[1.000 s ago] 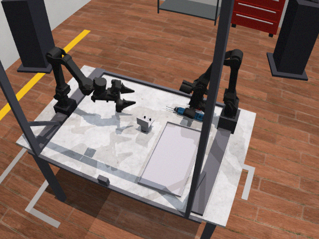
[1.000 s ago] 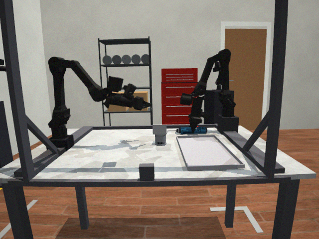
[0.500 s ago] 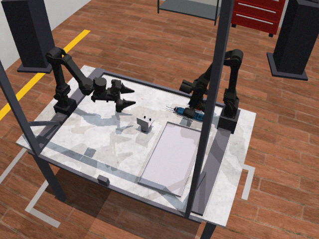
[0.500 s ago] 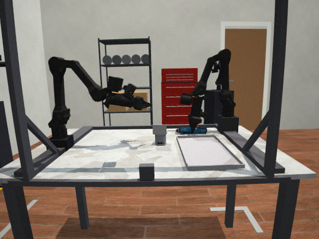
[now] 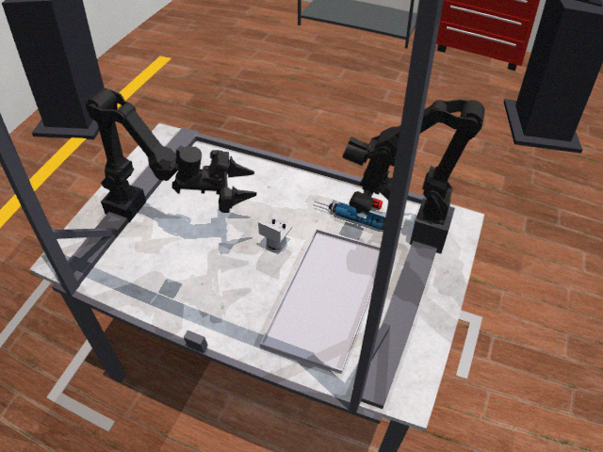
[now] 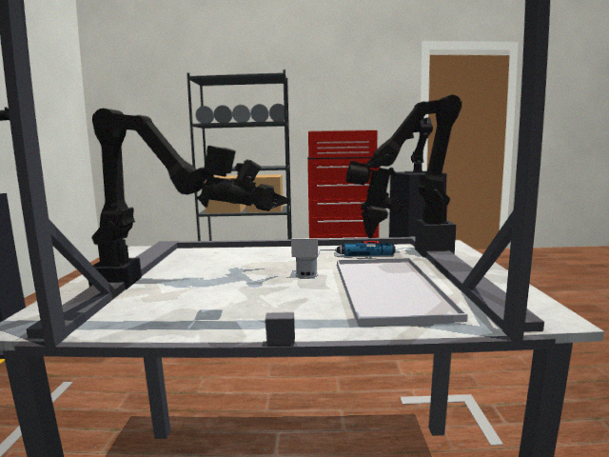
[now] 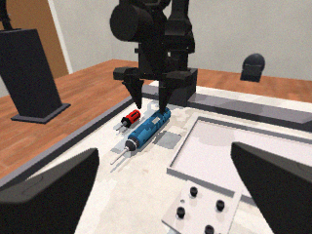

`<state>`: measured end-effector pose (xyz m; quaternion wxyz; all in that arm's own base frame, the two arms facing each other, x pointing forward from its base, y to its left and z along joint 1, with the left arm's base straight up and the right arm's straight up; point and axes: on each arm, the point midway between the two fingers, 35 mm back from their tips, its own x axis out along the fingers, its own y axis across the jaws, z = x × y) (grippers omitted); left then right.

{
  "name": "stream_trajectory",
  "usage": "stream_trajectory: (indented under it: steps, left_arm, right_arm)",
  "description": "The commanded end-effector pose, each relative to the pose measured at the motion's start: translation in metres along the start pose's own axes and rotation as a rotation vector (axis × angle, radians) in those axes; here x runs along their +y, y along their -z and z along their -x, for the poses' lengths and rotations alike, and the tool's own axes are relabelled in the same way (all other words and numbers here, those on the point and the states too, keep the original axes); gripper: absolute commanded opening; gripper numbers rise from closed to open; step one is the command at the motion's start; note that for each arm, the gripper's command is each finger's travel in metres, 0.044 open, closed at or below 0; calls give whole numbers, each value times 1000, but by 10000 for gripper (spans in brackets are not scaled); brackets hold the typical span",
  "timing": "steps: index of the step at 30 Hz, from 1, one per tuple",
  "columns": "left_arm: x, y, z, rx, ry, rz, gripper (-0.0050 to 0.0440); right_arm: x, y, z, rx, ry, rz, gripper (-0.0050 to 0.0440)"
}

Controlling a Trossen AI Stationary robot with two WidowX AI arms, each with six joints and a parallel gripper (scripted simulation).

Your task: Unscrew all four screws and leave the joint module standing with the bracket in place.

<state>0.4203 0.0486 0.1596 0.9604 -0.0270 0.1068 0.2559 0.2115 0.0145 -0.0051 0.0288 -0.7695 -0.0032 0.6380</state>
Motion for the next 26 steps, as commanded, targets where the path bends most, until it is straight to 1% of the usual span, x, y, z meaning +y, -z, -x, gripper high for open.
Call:
stream_trajectory:
  steps: [1,26]
  left_arm:
    - [0,-12,2,-28,1,18,400]
    - [0,-12,2,-28,1,18,400]
  right_arm:
    - [0,8,23,33,4,3,305]
    - [0,4,20,16,2,2,305]
